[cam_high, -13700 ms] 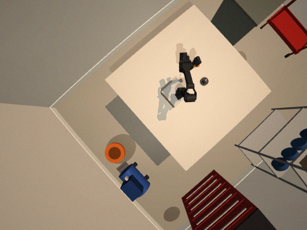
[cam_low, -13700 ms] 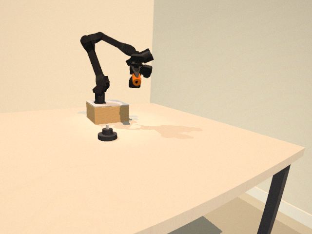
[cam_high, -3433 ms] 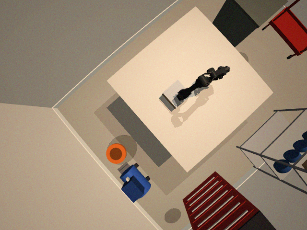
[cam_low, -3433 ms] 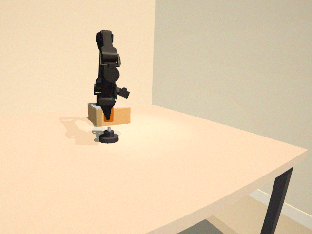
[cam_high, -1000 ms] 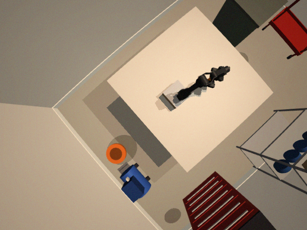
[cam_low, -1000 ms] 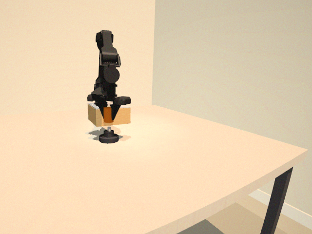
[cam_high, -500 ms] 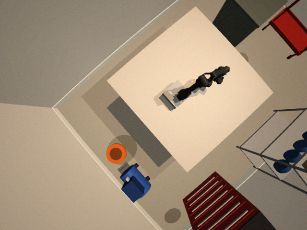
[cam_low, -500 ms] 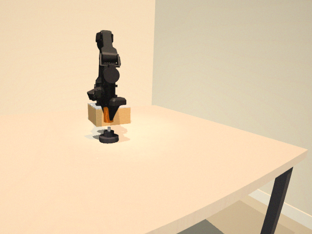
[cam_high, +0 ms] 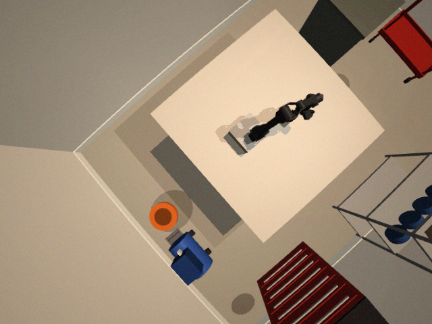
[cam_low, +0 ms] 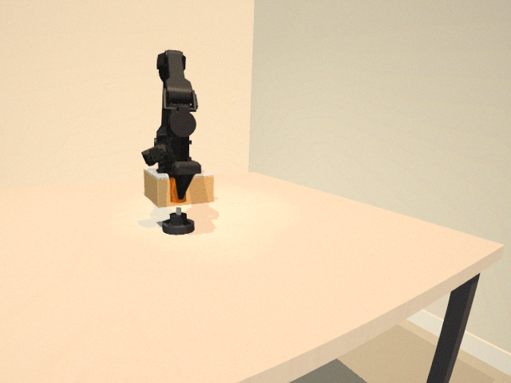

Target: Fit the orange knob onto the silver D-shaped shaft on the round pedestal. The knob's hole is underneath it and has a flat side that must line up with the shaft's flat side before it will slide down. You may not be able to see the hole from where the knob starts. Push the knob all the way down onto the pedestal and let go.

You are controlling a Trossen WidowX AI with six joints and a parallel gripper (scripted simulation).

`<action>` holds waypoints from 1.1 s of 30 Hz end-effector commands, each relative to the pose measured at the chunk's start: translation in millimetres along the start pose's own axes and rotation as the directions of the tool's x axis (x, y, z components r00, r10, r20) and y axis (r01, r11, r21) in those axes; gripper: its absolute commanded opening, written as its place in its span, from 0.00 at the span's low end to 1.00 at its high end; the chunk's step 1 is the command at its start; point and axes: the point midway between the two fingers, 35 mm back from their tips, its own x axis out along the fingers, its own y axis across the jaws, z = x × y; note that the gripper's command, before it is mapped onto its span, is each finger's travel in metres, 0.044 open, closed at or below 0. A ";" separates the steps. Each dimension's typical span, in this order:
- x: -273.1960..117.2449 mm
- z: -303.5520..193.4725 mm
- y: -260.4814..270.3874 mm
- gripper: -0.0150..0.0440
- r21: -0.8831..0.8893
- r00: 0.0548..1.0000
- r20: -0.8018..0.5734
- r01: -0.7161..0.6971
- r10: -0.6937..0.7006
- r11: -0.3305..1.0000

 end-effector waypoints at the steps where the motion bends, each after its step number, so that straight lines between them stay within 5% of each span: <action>1: 15.3 -0.9 -2.9 0.25 0.005 1.000 -0.005 0.013 -0.013 1.000; 33: 20.4 -1.3 -6.2 0.25 0.002 1.000 -0.005 0.013 -0.013 1.000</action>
